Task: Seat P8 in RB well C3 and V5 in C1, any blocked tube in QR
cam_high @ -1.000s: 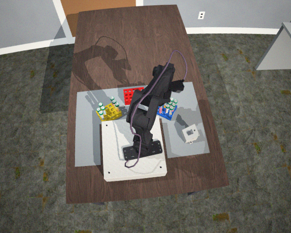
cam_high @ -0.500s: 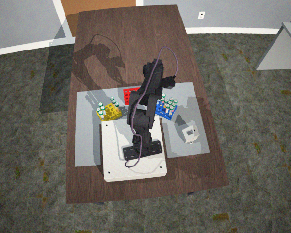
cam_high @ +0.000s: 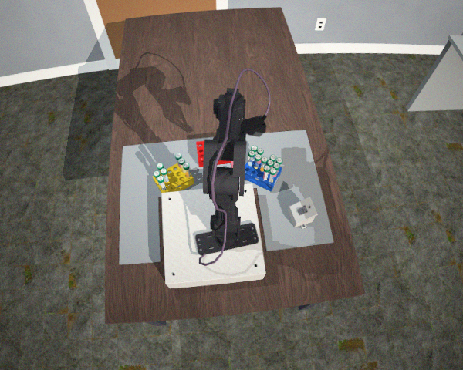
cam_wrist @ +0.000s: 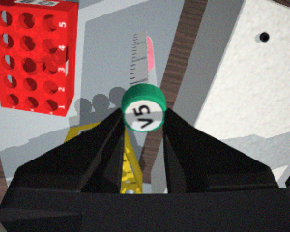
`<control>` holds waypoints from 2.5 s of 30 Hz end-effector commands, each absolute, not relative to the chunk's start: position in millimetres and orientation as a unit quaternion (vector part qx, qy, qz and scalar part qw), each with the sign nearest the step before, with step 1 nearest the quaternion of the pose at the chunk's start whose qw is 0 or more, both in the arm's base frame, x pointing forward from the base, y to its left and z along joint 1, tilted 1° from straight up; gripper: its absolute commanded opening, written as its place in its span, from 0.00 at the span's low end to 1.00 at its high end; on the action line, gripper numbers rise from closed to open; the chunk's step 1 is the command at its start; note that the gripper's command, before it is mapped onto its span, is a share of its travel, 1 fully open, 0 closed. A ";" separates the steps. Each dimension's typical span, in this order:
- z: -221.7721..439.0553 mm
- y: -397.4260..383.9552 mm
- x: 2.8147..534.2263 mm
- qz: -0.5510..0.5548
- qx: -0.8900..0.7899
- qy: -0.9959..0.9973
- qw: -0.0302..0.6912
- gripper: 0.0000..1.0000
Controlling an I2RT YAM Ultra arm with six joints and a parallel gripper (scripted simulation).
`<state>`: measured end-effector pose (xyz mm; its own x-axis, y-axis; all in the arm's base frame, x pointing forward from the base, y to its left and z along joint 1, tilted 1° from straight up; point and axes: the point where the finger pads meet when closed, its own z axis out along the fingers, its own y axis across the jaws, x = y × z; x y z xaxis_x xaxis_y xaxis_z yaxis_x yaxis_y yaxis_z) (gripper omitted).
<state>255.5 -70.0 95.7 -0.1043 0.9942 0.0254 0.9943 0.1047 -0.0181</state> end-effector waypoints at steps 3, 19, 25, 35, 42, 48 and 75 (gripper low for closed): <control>100.5 -57.9 276.3 -0.007 -0.678 -0.735 0.006 0.00; 100.8 -23.0 299.5 -0.003 -0.665 -0.746 0.011 0.00; 105.6 -27.8 299.4 -0.007 -0.587 -0.809 0.003 0.00; 105.6 -27.7 299.4 -0.007 -0.475 -0.880 0.002 0.00; 102.6 -20.1 300.4 -0.006 -0.411 -0.912 0.007 0.00; 101.0 -6.7 303.3 -0.006 -0.417 -0.909 0.010 0.00; 101.1 22.0 335.5 -0.004 -0.420 -0.908 0.008 0.00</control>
